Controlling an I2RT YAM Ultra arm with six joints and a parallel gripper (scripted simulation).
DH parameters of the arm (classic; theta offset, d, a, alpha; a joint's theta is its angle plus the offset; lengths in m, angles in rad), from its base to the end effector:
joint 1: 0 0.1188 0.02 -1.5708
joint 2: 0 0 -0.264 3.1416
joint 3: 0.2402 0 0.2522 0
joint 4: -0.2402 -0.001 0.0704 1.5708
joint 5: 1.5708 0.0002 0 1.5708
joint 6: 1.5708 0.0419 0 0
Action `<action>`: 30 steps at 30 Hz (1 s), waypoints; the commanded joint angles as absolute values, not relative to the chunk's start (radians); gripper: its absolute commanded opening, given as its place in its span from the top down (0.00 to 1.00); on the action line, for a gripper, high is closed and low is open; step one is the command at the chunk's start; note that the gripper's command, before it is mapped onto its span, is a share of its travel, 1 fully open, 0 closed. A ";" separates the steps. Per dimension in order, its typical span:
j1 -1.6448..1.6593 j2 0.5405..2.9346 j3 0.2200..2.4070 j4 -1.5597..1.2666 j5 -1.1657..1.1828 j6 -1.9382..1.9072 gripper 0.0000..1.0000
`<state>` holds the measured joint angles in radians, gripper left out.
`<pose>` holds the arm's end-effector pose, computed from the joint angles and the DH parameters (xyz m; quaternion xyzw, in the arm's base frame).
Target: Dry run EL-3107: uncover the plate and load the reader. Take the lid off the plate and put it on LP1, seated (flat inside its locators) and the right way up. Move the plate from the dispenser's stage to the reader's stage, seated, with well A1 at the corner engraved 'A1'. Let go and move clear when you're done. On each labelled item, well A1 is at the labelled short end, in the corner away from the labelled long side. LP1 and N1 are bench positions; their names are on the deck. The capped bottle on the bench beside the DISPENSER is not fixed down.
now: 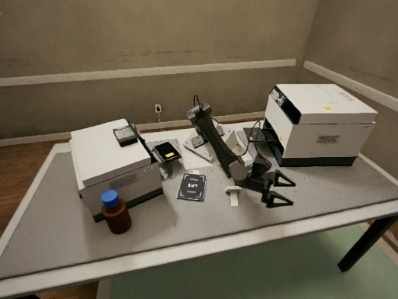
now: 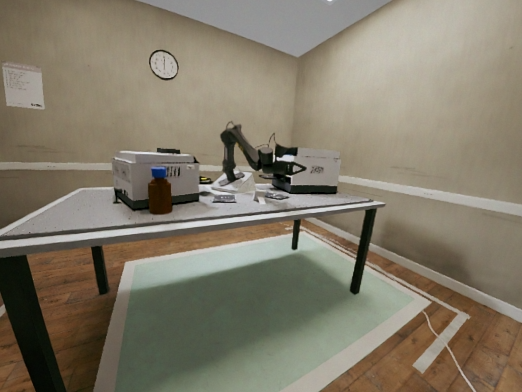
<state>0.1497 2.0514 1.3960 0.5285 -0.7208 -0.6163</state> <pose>0.4643 0.0990 0.2381 -0.4786 0.5643 0.1145 0.6628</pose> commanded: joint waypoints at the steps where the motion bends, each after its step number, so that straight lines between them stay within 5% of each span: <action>1: 0.139 1.981 1.431 0.438 -0.678 -0.630 0.00; 30: 0.011 1.763 1.424 0.018 -0.526 -0.723 0.00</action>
